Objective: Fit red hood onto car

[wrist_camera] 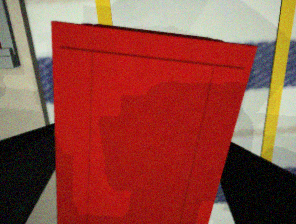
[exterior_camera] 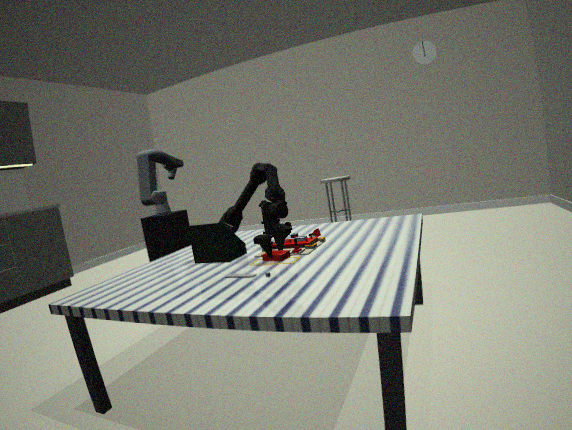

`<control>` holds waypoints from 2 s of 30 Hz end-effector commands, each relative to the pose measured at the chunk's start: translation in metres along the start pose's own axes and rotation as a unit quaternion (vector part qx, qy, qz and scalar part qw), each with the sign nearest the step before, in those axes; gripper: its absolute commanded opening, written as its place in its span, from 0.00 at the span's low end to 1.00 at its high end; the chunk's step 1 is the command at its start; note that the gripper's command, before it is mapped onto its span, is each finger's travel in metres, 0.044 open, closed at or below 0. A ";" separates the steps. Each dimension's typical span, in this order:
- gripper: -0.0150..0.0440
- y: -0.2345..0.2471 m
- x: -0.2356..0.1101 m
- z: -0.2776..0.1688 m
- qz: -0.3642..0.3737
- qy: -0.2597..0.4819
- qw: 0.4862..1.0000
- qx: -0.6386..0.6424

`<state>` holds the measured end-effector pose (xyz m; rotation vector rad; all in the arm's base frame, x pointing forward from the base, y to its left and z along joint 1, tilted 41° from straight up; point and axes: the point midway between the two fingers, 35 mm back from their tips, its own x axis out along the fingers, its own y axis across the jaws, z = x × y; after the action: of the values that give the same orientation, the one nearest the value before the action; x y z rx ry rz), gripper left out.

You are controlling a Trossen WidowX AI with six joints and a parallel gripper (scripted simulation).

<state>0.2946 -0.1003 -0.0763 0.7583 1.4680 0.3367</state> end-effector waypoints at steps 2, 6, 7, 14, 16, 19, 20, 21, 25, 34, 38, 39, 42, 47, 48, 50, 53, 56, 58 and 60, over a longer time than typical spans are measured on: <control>0.35 0.000 -0.009 0.001 -0.002 0.000 1.000 -0.003; 0.25 0.000 -0.022 0.001 -0.002 0.000 1.000 -0.003; 0.25 0.000 -0.026 0.001 -0.002 0.000 1.000 -0.003; 0.25 -0.001 -0.055 0.001 -0.003 0.000 1.000 -0.002; 0.25 -0.001 -0.062 0.001 -0.003 0.000 1.000 -0.002; 0.25 -0.001 -0.074 0.001 -0.003 0.000 1.000 -0.002; 0.25 -0.001 -0.077 0.001 -0.003 0.000 1.000 -0.002; 0.25 -0.001 -0.080 0.001 -0.003 0.000 1.000 -0.002; 0.25 -0.001 -0.090 0.001 -0.003 0.000 1.000 -0.002; 0.25 0.016 -0.093 0.005 -0.003 -0.003 1.000 -0.004; 0.25 0.044 -0.095 0.010 -0.007 -0.003 1.000 -0.012; 0.25 0.051 -0.095 0.011 -0.007 -0.003 1.000 -0.014; 0.25 0.072 -0.096 0.013 -0.008 -0.004 1.000 -0.020; 0.25 0.108 -0.096 0.014 -0.009 -0.004 0.999 -0.030; 0.25 0.115 -0.096 0.013 -0.009 -0.004 0.999 -0.032; 0.25 0.129 -0.096 0.012 -0.008 -0.004 0.999 -0.037; 0.25 0.151 -0.096 0.009 -0.006 -0.003 0.999 -0.043; 0.25 0.172 -0.096 0.005 -0.004 -0.003 0.999 -0.050; 0.25 0.186 -0.096 0.002 -0.002 -0.002 0.998 -0.055; 0.25 0.199 -0.096 -0.002 0.000 -0.001 0.998 -0.059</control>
<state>0.3307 -0.0331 0.1102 0.6616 1.4365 0.4028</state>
